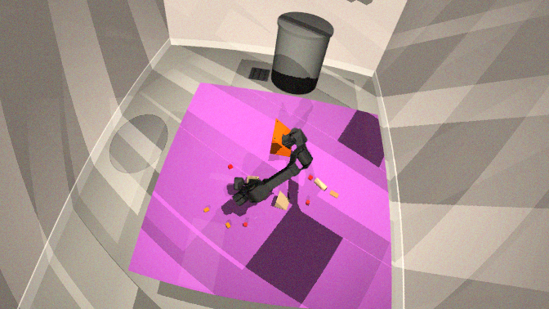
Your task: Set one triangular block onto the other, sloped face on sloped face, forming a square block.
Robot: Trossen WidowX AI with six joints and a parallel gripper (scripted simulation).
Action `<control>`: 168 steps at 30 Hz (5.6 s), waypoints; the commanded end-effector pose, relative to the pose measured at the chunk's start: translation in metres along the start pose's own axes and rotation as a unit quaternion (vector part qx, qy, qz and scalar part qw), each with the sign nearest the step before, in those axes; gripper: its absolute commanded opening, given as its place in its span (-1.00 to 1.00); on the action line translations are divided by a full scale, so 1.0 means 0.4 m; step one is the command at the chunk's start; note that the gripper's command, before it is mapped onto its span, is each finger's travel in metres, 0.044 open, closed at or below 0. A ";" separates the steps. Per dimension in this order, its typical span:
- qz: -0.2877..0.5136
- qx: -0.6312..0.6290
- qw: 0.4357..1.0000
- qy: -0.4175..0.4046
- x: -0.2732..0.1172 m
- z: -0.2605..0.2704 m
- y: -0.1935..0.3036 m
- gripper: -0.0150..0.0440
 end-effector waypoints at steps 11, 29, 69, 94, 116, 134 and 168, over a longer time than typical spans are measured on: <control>-0.002 0.002 1.000 -0.002 0.004 -0.001 -0.002 1.00; 0.000 0.000 1.000 0.000 0.000 0.000 0.000 0.22; -0.056 0.149 0.987 0.023 -0.196 0.019 0.155 -0.49; -0.168 0.529 0.831 -0.023 -0.187 0.028 0.183 -0.49; -0.229 0.773 0.577 -0.127 -0.177 0.042 0.209 -0.49; -0.236 0.802 0.529 -0.145 -0.231 0.087 0.171 -0.49; -0.245 0.792 0.542 -0.138 -0.412 0.362 0.018 -0.49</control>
Point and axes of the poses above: the point midway between the two fingers, 35 mm back from their tips, its own x axis out along the fingers, its own z axis across the jaws, y = z × x, the point moved 3 cm from there along -x, back along the fingers, and after that the axes turned 7 degrees about -x, right-handed, at the moved point
